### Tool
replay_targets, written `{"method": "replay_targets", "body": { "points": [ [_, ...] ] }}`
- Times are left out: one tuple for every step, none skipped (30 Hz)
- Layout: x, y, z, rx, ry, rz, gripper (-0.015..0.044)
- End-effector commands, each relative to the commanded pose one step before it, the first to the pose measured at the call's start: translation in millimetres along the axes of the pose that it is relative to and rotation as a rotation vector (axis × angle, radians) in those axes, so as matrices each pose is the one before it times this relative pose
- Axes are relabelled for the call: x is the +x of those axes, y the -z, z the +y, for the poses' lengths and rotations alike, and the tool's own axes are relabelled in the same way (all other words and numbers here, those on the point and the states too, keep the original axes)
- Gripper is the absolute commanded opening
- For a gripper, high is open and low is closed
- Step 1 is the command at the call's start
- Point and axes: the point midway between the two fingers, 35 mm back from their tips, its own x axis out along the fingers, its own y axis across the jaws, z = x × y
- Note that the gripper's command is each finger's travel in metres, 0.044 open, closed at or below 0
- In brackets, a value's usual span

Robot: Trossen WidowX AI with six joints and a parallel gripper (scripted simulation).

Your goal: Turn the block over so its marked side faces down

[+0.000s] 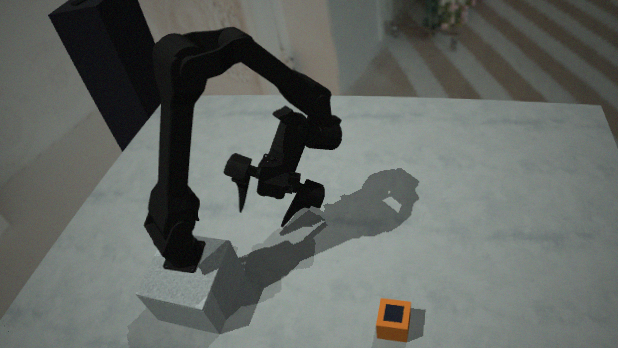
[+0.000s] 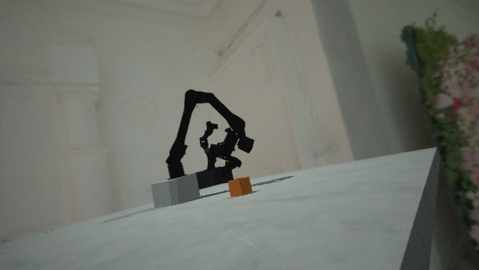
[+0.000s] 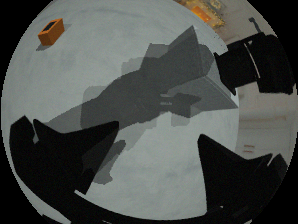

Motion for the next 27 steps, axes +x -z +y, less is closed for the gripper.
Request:
{"method": "replay_targets", "body": {
  "points": [
    [-0.83, -0.28, 1.8, -0.01, -0.00162, 0.00722, 0.0426],
    [-2.48, -1.01, 5.42, -0.0299, -0.00568, 0.02132, 0.044],
    [-4.15, -2.36, 9.09, -0.0492, -0.01211, 0.03421, 0.044],
    [-5.01, -4.05, 10.92, -0.0583, -0.01875, 0.03862, 0.044],
    [-5.01, -5.41, 10.71, -0.0574, -0.02278, 0.03523, 0.044],
    [-4.65, -6.27, 9.85, -0.0599, -0.02288, 0.03005, 0.044],
    [-4.52, -7.35, 9.19, -0.0603, -0.02468, 0.02608, 0.044],
    [-4.12, -7.91, 8.11, -0.063, -0.02338, 0.02172, 0.044],
    [-4.07, -8.91, 7.33, -0.0629, -0.0251, 0.01826, 0.044],
    [-4.07, -9.91, 6.45, -0.0624, -0.02674, 0.01465, 0.044],
    [-3.31, -8.77, 4.48, -0.0506, -0.02269, 0.00918, 0.044],
    [-1.97, -5.49, 2.27, -0.0299, -0.01374, 0.00425, 0.044],
    [-1.92, -5.53, 1.95, -0.0291, -0.01353, 0.00327, 0.044],
    [-1.9, -5.62, 1.66, -0.0287, -0.01346, 0.00239, 0.044],
    [-1.9, -5.77, 1.39, -0.0287, -0.01351, 0.00154, 0.044],
    [-1.9, -5.92, 1.11, -0.0288, -0.01354, 0.00069, 0.044],
    [-1.9, -6.03, 0.82, -0.0287, -0.01346, -0.00015, 0.044],
    [-1.91, -6.16, 0.51, -0.0288, -0.01338, -0.001, 0.044],
    [-1.92, -6.27, 0.2, -0.0288, -0.01326, -0.00185, 0.044],
    [-1.92, -6.34, -0.12, -0.0288, -0.01305, -0.00268, 0.044],
    [-1.96, -6.38, -0.32, -0.0291, -0.01287, -0.00366, 0.044],
    [-1.97, -6.47, -0.66, -0.0293, -0.01263, -0.0045, 0.044],
    [-1.97, -6.5, -1.01, -0.0293, -0.01227, -0.0053, 0.044],
    [-1.96, -6.48, -1.35, -0.0291, -0.01178, -0.00604, 0.044],
    [-1.95, -6.44, -1.69, -0.029, -0.01126, -0.00674, 0.044],
    [-1.95, -6.41, -2.04, -0.0289, -0.01074, -0.00743, 0.044],
    [-1.96, -6.38, -2.4, -0.029, -0.01022, -0.00812, 0.044]
  ]
}}
